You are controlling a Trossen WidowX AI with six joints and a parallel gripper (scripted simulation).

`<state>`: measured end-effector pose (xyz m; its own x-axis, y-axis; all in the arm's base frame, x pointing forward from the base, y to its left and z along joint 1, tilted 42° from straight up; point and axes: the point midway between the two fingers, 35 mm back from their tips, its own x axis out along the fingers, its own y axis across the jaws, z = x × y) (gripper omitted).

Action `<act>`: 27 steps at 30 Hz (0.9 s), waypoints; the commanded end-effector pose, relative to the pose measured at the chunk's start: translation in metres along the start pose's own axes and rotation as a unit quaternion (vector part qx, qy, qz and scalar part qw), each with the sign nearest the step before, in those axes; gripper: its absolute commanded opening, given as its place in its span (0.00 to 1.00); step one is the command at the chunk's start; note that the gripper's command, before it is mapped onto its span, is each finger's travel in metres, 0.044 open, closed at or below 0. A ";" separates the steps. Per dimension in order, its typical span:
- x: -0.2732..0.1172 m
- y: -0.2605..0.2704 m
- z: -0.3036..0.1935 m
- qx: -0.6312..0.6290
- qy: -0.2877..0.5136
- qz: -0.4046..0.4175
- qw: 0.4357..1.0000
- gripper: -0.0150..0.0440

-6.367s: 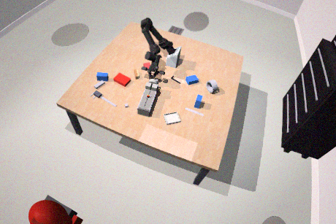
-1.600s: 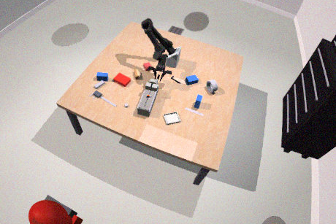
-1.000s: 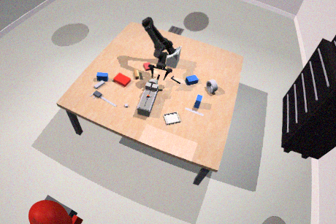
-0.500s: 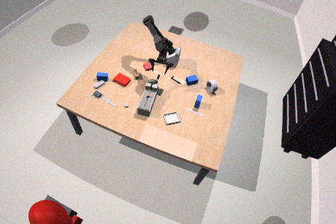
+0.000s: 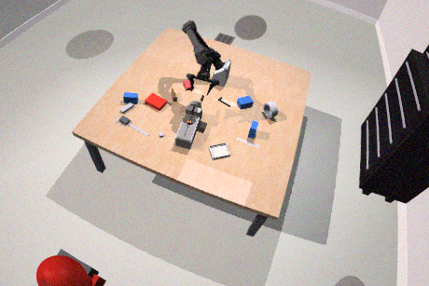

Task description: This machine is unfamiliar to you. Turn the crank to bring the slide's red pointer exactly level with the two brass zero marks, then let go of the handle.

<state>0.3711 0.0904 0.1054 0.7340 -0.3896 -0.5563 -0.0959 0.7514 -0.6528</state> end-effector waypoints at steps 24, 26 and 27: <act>0.104 -0.019 0.018 0.016 0.011 -0.018 1.000 1.00; 0.104 -0.019 0.018 0.016 0.011 -0.018 1.000 1.00; 0.104 -0.019 0.018 0.016 0.011 -0.018 1.000 1.00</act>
<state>0.4592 0.0425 0.0670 0.7062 -0.4430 -0.5523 -0.0452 0.7503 -0.6596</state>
